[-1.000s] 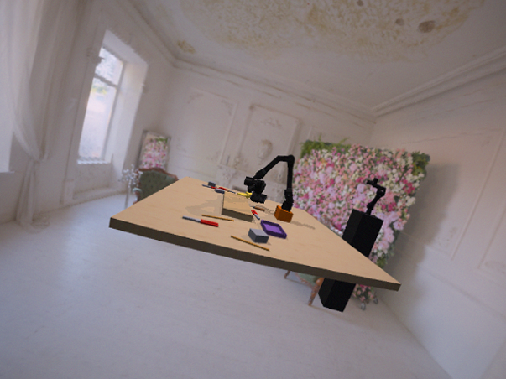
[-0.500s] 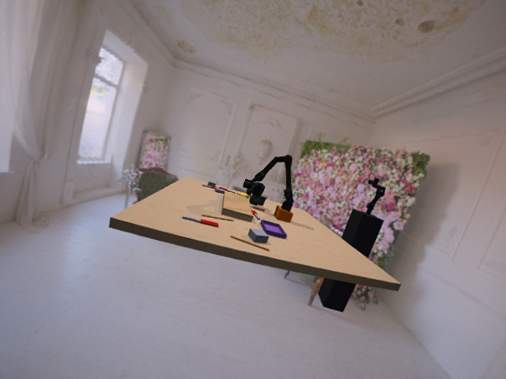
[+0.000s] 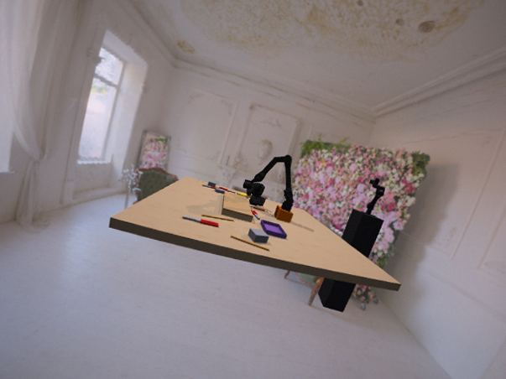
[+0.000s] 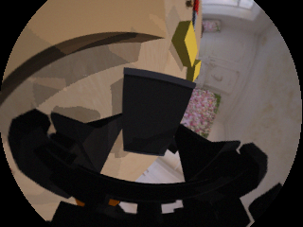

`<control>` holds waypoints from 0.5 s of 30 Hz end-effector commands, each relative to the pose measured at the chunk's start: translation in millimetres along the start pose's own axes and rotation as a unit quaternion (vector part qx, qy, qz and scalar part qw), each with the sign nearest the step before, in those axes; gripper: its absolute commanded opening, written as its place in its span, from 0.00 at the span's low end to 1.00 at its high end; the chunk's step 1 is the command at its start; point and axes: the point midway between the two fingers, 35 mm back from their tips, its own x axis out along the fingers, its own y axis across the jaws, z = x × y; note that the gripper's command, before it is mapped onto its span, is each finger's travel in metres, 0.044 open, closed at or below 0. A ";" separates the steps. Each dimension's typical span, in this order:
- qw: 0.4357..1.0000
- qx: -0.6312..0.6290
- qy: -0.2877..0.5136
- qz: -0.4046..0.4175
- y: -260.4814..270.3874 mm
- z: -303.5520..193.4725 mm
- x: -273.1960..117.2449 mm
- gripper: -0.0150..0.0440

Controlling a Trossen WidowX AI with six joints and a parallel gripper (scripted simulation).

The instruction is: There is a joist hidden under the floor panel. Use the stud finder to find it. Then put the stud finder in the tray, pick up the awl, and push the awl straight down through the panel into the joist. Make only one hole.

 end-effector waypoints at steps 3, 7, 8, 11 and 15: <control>1.000 0.000 0.000 -0.001 -0.6 0.1 -0.1 0.92; 1.000 0.000 0.000 -0.001 -0.5 0.2 -1.6 1.00; 1.000 0.000 0.000 -0.001 -0.4 0.2 -2.6 1.00; 1.000 0.000 0.000 0.000 -0.2 0.4 -6.8 1.00; 1.000 0.000 0.000 0.000 0.1 0.6 -13.2 1.00</control>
